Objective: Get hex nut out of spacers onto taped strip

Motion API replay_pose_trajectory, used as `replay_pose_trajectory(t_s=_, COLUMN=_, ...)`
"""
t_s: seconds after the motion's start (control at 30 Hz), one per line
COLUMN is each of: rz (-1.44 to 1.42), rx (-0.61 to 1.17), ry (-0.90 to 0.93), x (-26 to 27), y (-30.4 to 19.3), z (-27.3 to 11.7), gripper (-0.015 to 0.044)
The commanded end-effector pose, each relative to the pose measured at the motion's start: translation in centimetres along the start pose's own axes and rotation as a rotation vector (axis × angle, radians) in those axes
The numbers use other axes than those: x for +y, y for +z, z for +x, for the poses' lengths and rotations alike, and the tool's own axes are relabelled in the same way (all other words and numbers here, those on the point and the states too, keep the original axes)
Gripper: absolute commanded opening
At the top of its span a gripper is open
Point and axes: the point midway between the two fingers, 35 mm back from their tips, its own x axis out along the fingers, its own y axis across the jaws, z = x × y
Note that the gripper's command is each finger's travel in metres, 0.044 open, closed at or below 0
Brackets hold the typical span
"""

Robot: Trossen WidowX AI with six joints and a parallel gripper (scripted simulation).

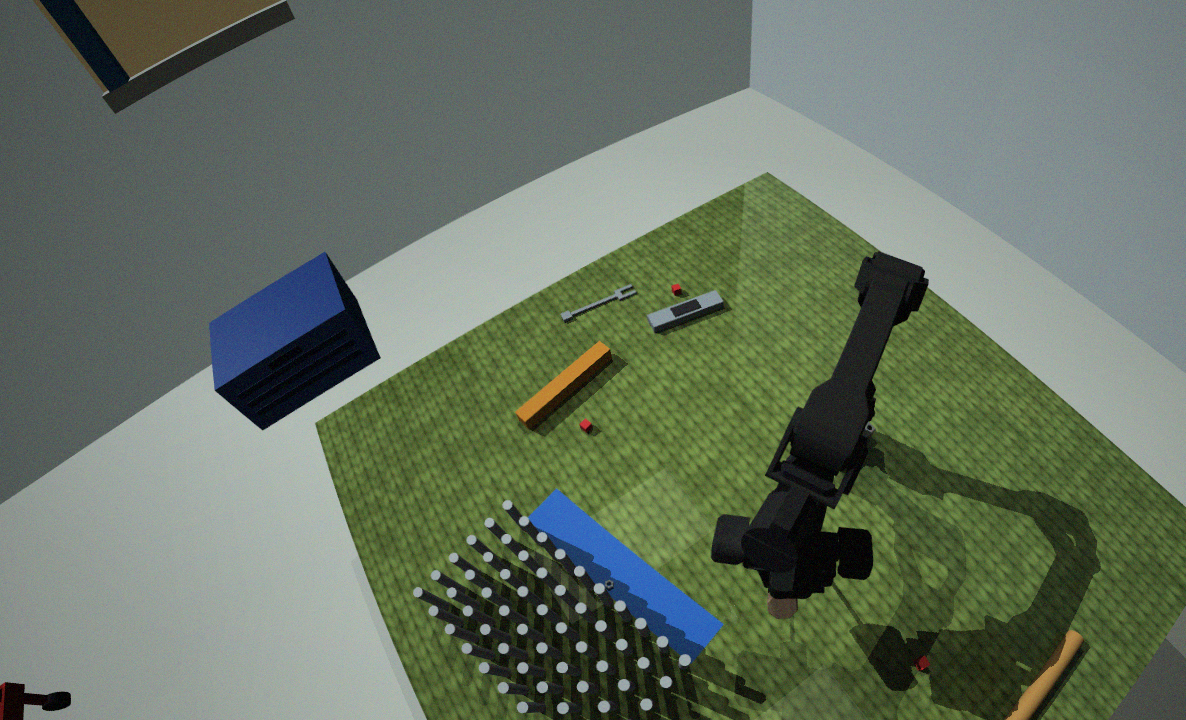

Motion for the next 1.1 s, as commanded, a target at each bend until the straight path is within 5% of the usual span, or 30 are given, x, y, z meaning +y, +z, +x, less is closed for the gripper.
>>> replay_pose_trajectory(t_s=0.0, rz=-0.161, rx=-0.002, ry=-0.006, x=0.8, y=0.8, z=0.3, gripper=0.0)
replay_pose_trajectory(t_s=1.07, rz=-1.259, rx=-0.024, ry=-0.016, x=8.0, y=4.0, z=1.9, gripper=0.0)
